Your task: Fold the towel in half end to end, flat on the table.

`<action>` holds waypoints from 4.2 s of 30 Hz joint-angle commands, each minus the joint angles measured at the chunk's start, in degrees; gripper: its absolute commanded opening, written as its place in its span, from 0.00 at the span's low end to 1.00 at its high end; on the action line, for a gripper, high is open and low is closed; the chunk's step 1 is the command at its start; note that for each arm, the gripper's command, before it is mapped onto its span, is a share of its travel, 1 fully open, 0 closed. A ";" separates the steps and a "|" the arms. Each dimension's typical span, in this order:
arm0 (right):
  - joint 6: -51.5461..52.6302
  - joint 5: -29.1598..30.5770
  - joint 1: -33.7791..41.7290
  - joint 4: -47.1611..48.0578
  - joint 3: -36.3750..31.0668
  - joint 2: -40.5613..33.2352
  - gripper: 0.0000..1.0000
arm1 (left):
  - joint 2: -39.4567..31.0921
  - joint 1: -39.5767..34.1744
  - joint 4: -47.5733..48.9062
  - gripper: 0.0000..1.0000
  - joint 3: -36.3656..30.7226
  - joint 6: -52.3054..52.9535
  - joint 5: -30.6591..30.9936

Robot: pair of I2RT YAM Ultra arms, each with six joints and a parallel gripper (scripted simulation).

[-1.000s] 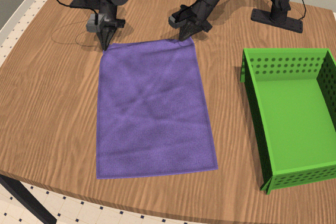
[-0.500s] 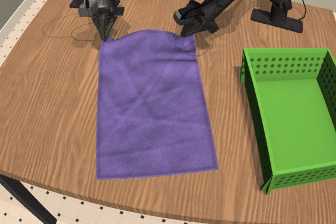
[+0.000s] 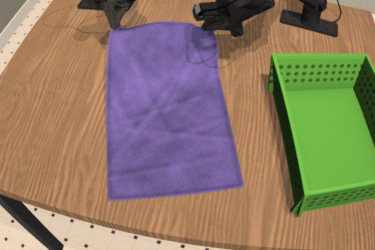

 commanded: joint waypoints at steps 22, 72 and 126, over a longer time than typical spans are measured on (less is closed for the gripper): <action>-17.96 -14.18 -11.41 8.43 4.92 3.24 0.00 | -2.69 -0.51 13.60 0.00 -3.03 -24.55 -2.70; -27.60 -28.80 -22.22 15.06 43.21 50.45 0.00 | 17.77 12.11 14.43 0.00 16.58 -35.42 -26.90; -28.72 -30.57 -24.97 12.40 66.94 72.28 0.00 | 38.14 14.23 4.22 0.00 40.80 -35.06 -33.19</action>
